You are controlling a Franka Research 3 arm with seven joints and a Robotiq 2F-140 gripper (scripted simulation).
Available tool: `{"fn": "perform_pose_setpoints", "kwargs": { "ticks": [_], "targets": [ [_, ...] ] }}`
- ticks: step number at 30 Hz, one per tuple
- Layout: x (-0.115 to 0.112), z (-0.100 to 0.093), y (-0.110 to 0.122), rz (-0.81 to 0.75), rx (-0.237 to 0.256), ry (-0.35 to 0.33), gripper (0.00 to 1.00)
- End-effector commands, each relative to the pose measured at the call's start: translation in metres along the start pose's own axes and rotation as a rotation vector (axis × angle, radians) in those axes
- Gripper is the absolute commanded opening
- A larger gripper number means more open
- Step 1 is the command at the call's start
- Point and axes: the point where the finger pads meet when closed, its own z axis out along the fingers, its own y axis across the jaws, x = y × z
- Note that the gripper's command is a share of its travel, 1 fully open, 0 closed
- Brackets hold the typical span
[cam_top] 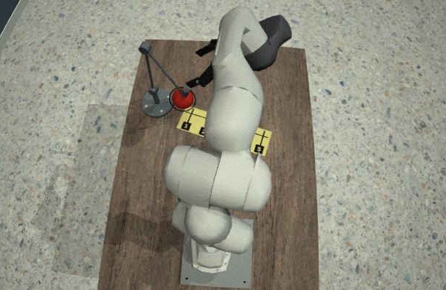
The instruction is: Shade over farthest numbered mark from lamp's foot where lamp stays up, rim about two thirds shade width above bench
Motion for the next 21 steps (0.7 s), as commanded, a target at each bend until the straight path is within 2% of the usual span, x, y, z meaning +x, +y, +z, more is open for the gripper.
{"fn": "perform_pose_setpoints", "kwargs": {
  "ticks": [1,14,21],
  "targets": [
    [-0.003,0.007,-0.004,0.034,0.026,-0.022,1.0],
    [0.017,0.05,-0.007,0.072,0.077,-0.058,1.0],
    [0.016,0.063,-0.006,0.076,0.069,-0.057,1.0]
  ]
}}
